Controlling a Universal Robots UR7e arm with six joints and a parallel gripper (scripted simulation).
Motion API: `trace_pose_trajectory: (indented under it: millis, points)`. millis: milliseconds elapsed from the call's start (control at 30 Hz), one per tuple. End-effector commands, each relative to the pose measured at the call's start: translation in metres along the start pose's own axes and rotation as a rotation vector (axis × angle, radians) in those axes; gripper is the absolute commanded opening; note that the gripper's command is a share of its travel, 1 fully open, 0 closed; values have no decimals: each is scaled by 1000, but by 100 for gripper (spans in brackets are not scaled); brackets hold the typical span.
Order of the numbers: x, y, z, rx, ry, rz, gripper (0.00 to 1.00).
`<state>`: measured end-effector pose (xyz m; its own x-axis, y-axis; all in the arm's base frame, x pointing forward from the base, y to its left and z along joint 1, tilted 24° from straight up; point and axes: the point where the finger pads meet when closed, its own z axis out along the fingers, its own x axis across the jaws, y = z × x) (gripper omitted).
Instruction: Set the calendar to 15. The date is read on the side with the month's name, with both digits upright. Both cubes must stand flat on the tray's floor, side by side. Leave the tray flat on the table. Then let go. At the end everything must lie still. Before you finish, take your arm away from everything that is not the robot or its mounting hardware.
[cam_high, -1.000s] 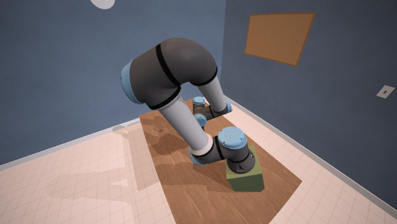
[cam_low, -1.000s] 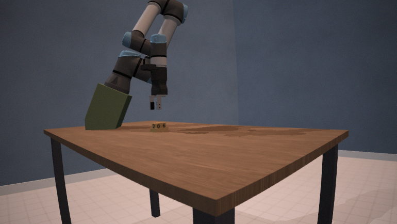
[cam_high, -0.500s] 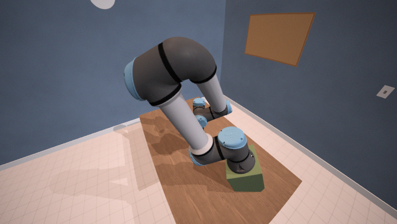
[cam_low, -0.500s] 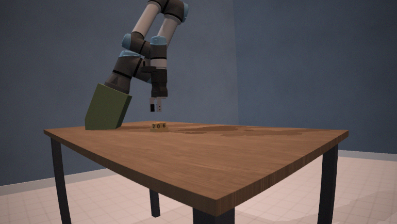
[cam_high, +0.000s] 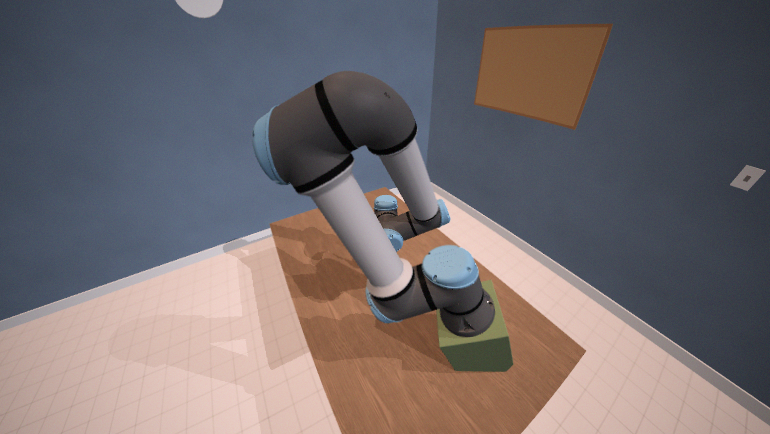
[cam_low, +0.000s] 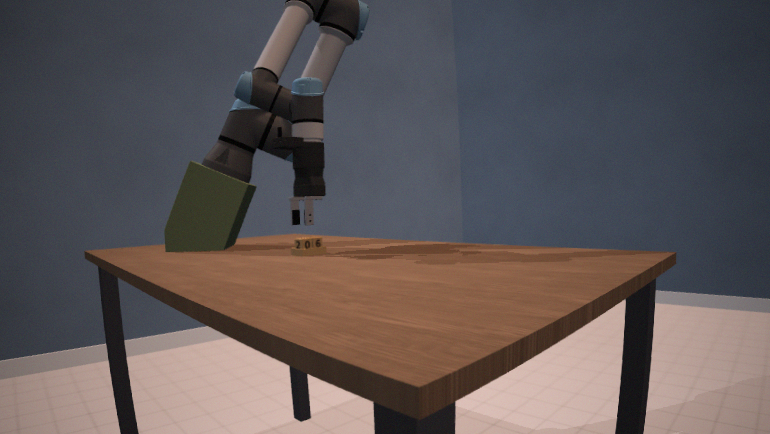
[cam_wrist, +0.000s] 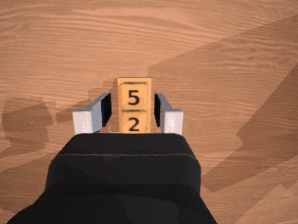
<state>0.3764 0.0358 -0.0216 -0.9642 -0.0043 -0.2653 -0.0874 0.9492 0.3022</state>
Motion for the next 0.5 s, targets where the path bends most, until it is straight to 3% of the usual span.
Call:
trace_pose_trajectory:
  millis: [0,467]
  points:
    - [0,0,7,0,-1,0,87]
    - [0,0,20,0,-1,0,87]
